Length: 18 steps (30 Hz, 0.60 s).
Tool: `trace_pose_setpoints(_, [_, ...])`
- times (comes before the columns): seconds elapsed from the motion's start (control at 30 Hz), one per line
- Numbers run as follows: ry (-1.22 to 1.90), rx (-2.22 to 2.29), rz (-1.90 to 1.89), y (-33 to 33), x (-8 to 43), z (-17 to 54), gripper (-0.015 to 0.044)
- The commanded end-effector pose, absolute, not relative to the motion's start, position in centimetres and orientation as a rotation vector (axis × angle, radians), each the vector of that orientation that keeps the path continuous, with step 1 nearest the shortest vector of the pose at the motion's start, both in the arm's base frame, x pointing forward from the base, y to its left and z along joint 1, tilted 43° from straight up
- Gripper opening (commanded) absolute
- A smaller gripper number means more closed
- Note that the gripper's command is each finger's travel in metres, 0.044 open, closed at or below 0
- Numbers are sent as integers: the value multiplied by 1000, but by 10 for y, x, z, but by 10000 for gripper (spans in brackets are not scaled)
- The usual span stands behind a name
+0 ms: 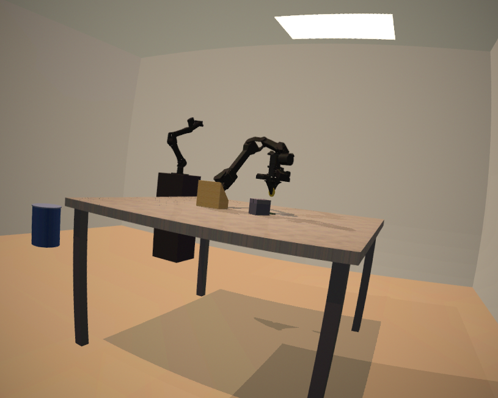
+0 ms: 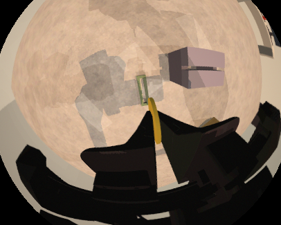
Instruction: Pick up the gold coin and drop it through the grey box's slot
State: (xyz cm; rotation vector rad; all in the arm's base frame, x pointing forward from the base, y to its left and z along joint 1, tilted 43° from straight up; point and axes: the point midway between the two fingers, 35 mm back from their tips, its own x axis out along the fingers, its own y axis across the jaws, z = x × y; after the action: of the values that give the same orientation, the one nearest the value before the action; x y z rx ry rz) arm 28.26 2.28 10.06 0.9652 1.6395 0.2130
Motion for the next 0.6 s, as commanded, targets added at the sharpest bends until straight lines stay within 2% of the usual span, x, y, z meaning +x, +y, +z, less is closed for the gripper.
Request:
trace_pose_setpoints(0.0, [1621, 938, 231, 20, 284, 106, 0])
trace_pose_setpoints(0.57, [1435, 493, 658, 19, 284, 106, 0])
